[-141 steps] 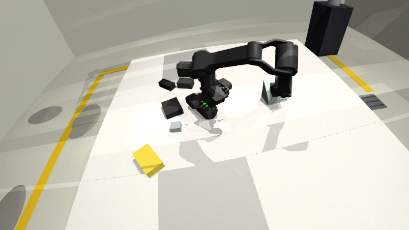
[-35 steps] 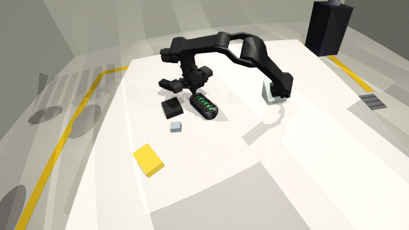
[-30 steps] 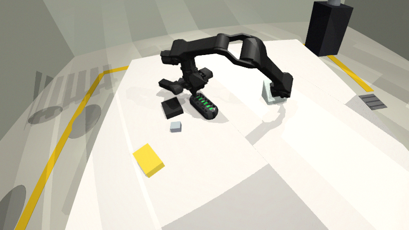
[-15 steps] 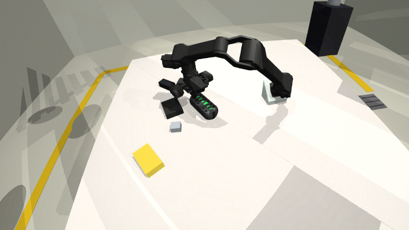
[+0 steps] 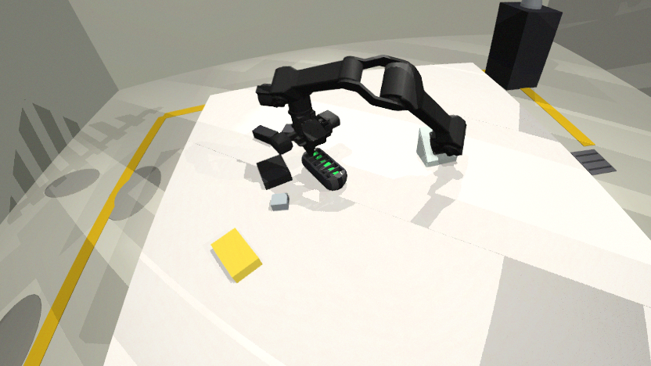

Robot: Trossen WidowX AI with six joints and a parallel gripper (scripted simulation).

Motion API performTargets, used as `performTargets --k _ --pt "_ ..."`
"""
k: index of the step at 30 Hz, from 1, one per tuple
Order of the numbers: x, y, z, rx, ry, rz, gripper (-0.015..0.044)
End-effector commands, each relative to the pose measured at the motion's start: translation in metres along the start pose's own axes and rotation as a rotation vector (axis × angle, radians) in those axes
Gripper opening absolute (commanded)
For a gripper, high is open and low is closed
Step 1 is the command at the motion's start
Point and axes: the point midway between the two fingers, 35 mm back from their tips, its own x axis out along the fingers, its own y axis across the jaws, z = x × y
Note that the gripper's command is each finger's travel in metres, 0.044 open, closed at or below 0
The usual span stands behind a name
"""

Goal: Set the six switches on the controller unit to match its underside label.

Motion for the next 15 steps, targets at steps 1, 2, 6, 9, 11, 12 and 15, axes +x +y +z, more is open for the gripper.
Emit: performTargets --k 1,2,6,9,11,12,15 --pt "-0.032 0.0 -0.003 0.0 0.014 -0.012 0.0" --pt "-0.034 0.0 -0.003 0.0 0.014 -0.012 0.0" --pt "-0.034 0.0 -0.002 0.0 0.014 -0.012 0.0" --pt "-0.035 0.003 0.01 0.006 0.013 -0.01 0.0" --pt "-0.036 0.006 0.026 0.012 0.013 -0.009 0.0" --pt "-0.036 0.008 0.033 0.011 0.012 -0.009 0.0" --pt "-0.037 0.011 0.046 0.002 0.011 -0.011 0.0"
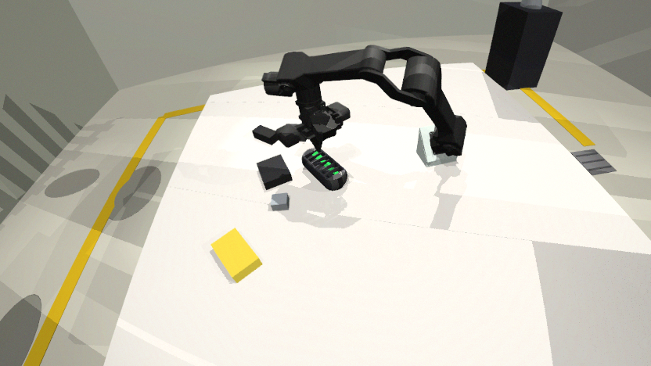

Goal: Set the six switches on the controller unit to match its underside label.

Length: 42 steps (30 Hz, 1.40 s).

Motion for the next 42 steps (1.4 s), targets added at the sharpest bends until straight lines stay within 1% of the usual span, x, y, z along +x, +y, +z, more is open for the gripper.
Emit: performTargets --k 1,27,35,42 --pt "-0.002 0.001 0.013 -0.011 0.006 -0.007 0.0" --pt "-0.002 0.0 0.012 -0.011 0.005 -0.003 0.0" --pt "0.025 -0.047 0.014 -0.013 0.005 0.182 0.0" --pt "0.03 -0.051 0.015 -0.014 0.007 0.199 0.0"
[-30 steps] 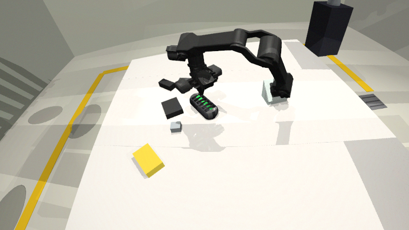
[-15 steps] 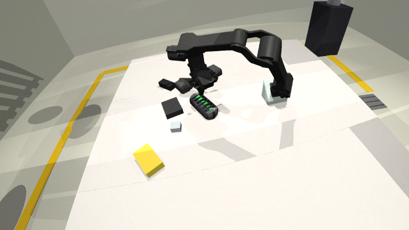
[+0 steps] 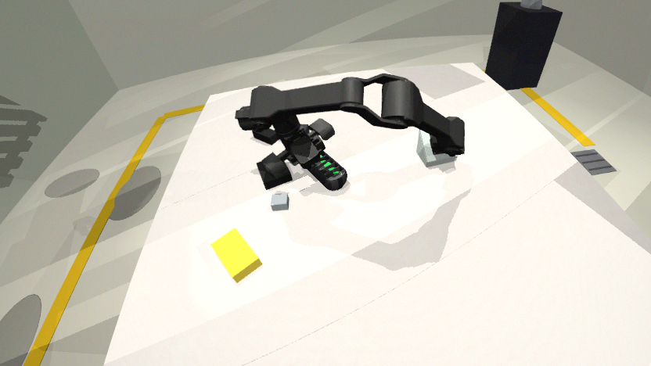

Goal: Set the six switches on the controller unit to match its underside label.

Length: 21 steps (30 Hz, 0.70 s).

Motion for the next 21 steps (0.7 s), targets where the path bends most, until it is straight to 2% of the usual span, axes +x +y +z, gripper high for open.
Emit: performTargets --k 1,21 --pt "0.002 0.001 -0.003 0.013 0.002 0.006 0.0" --pt "0.04 -0.008 -0.004 0.013 0.0 0.004 0.0"
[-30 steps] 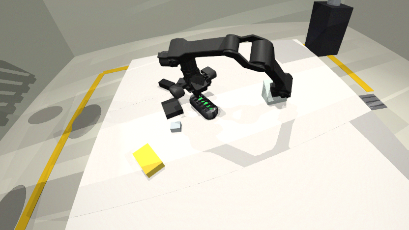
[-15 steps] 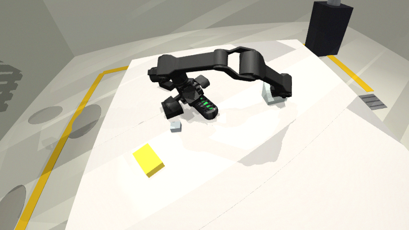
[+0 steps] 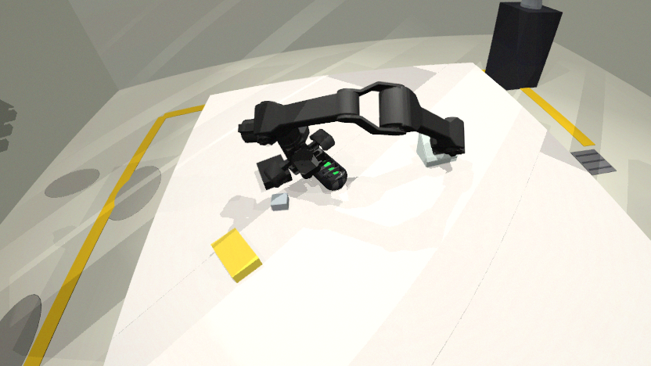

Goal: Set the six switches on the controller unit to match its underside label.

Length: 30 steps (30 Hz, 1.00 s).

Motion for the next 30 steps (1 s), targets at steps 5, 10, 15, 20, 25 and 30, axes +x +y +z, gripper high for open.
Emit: performTargets --k 5,10,15,20,25,30 --pt "0.012 -0.002 0.001 0.004 -0.007 0.001 0.0" --pt "0.012 -0.001 0.001 0.004 -0.007 0.001 0.0" --pt "0.012 0.001 0.001 0.004 -0.007 0.002 0.0" --pt "0.013 0.003 0.001 0.004 -0.007 0.002 0.0" --pt "0.013 0.008 0.0 0.004 -0.007 0.002 0.0" --pt "0.015 0.014 0.0 0.004 -0.007 0.002 0.0"
